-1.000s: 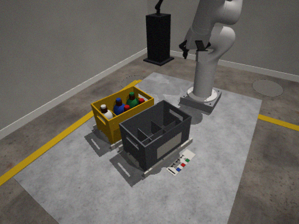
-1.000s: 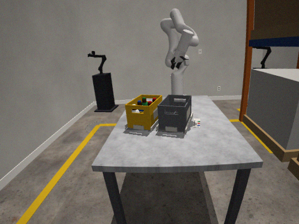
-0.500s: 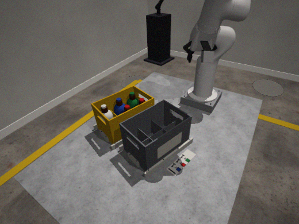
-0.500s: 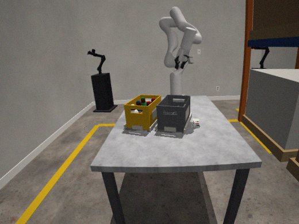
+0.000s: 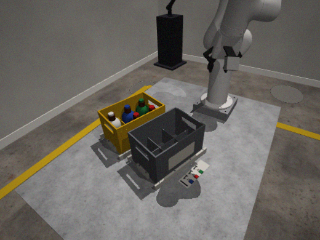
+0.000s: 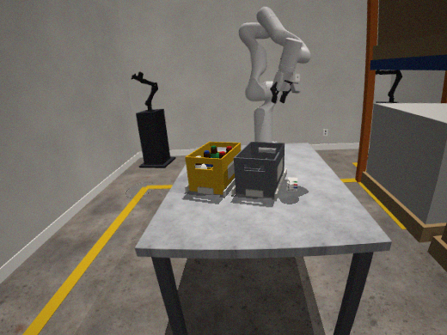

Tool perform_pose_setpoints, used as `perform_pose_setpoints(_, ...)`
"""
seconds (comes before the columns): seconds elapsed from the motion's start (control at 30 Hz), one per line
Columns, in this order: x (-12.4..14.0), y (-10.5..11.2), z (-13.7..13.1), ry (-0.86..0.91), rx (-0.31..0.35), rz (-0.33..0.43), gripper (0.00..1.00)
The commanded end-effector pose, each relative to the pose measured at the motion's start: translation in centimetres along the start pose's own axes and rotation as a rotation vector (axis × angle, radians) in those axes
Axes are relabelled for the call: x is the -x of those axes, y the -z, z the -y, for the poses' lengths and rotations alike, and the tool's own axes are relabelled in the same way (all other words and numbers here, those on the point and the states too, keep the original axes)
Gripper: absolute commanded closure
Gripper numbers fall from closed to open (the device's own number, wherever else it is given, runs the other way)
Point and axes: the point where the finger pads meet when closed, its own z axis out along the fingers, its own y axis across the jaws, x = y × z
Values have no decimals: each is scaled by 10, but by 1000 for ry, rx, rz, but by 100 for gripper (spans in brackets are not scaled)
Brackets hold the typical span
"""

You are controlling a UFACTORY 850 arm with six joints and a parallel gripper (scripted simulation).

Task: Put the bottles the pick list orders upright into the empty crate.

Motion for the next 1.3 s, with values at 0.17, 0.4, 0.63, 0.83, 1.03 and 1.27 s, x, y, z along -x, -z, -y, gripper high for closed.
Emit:
perform_pose_setpoints(0.17, -38, 14, 11, -35, -5, -66, 35)
perform_pose_setpoints(0.4, -67, 24, 22, -35, -6, -66, 35)
perform_pose_setpoints(0.63, -88, 32, 33, -69, -20, -128, 35)
perform_pose_setpoints(0.83, -113, 40, 45, -69, -20, -128, 35)
perform_pose_setpoints(1.03, -129, 46, 55, -103, -42, -187, 35)
perform_pose_setpoints(1.27, -157, 55, 73, -103, -42, -187, 35)
